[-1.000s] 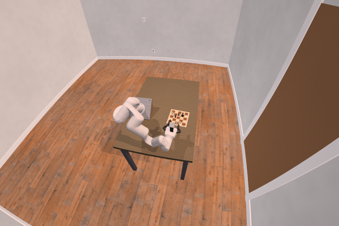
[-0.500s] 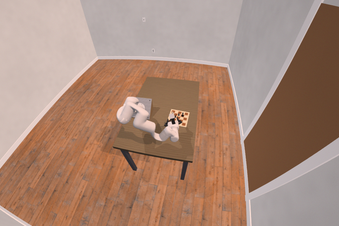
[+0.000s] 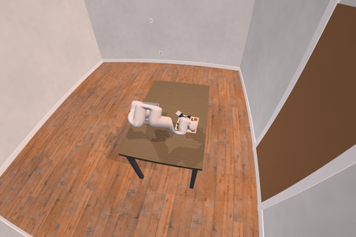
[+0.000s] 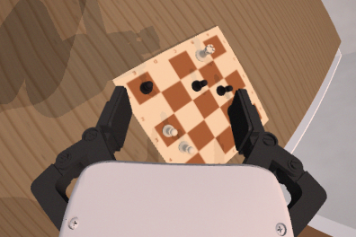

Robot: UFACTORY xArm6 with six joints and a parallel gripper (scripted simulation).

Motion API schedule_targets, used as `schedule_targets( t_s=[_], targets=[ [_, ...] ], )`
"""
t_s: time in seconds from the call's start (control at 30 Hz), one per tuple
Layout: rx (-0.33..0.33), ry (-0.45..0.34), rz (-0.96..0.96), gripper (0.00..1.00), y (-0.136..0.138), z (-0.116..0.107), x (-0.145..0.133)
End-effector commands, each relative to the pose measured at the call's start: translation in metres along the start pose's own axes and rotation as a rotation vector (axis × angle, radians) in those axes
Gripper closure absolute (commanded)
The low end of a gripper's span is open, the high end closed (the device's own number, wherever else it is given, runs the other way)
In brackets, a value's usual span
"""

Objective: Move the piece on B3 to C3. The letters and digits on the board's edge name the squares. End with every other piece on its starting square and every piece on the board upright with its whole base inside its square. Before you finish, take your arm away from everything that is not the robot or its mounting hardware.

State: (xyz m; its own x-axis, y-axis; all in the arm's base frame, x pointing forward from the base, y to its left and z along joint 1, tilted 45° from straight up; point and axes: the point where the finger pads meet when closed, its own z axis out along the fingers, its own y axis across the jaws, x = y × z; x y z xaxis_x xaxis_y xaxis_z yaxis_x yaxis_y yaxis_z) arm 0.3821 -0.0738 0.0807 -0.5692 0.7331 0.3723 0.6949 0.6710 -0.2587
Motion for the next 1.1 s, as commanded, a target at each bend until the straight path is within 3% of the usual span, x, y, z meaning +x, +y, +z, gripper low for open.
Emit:
schedule_targets(
  t_s=[0.0,0.33,0.4,0.43,0.47,0.53,0.8,1.07],
  targets=[
    [0.186,-0.11,-0.179,0.0,0.017,0.016,0.001],
    [0.45,-0.29,-0.489,0.0,0.051,0.029,0.001],
    [0.45,-0.29,-0.489,0.0,0.051,0.029,0.001],
    [0.521,-0.341,-0.577,0.0,0.064,0.032,0.002],
    [0.549,-0.364,-0.618,0.0,0.077,0.034,0.004],
    [0.584,-0.388,-0.658,0.0,0.077,0.034,0.004],
    [0.787,-0.543,-0.925,0.0,0.124,0.041,0.016],
    [0.798,-0.552,-0.94,0.0,0.126,0.042,0.017]
  ],
)
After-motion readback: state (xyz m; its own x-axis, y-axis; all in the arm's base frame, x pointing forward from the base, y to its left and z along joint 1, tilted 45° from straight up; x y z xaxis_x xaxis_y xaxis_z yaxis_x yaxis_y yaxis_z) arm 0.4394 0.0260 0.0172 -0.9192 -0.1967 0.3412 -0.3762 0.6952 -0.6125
